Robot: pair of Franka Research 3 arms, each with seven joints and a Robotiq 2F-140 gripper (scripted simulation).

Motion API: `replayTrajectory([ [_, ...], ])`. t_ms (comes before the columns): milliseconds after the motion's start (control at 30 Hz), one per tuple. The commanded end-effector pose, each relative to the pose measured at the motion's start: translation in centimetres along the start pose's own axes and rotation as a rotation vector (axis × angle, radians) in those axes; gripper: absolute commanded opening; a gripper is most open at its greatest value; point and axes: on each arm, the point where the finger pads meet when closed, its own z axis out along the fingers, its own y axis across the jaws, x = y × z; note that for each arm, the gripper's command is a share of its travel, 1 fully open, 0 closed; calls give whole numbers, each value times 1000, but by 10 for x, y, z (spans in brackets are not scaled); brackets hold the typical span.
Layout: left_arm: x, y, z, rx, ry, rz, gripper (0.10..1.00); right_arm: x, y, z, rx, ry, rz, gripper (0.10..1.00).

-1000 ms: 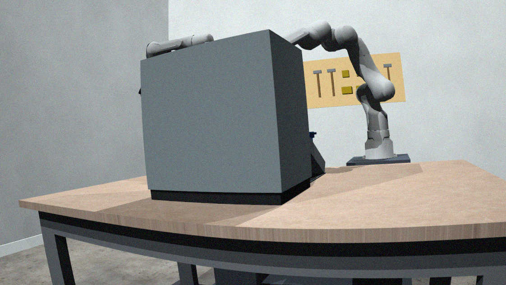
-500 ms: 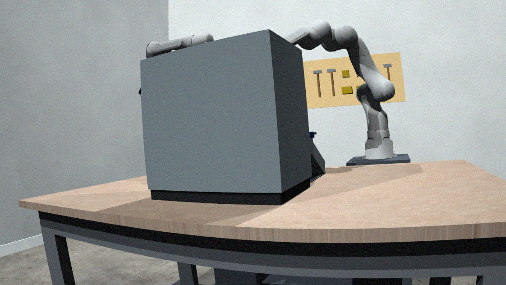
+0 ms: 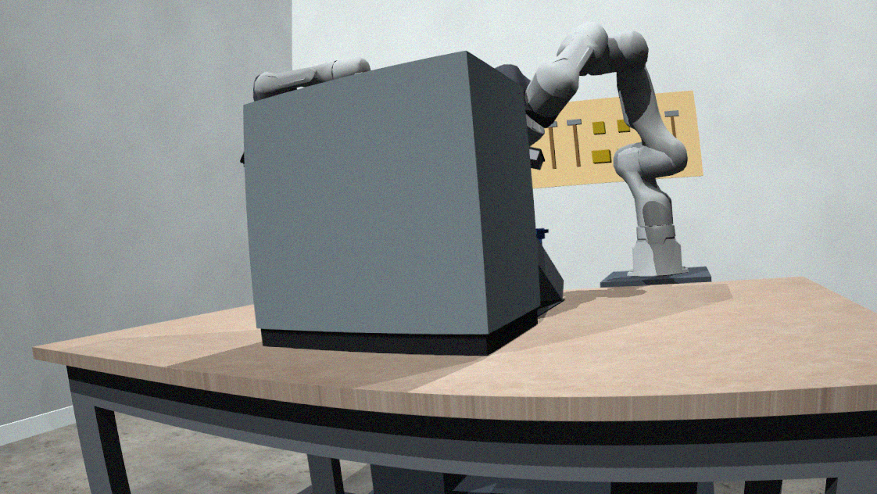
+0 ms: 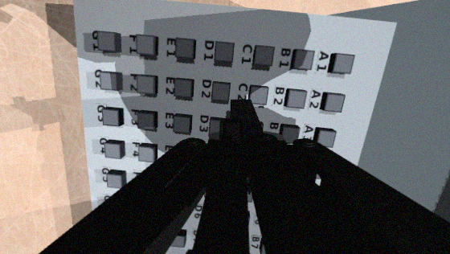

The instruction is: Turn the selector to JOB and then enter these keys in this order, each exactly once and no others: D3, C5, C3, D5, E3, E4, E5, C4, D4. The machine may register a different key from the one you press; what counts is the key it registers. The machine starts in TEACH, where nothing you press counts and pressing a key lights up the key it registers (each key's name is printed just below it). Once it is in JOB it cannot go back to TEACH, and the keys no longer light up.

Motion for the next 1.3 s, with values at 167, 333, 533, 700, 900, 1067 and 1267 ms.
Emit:
replayTrajectory([
  [167, 15, 16, -2, -24, -69, 82, 99, 1, -1, 0, 2, 0, -4, 1000],
  [333, 15, 16, 3, -24, -69, 82, 99, 1, -1, 0, 2, 0, -4, 1000],
  [533, 14, 17, 13, -24, -69, 82, 99, 1, -1, 0, 2, 0, -4, 1000],
  [700, 14, 17, 18, -24, -69, 82, 99, 1, -1, 0, 2, 0, -4, 1000],
  [900, 14, 17, 19, -24, -69, 82, 99, 1, -1, 0, 2, 0, -4, 1000],
  [1067, 14, 17, 19, -24, -69, 82, 99, 1, -1, 0, 2, 0, -4, 1000],
  [1267, 14, 17, 19, -24, -69, 82, 99, 1, -1, 0, 2, 0, -4, 1000],
])
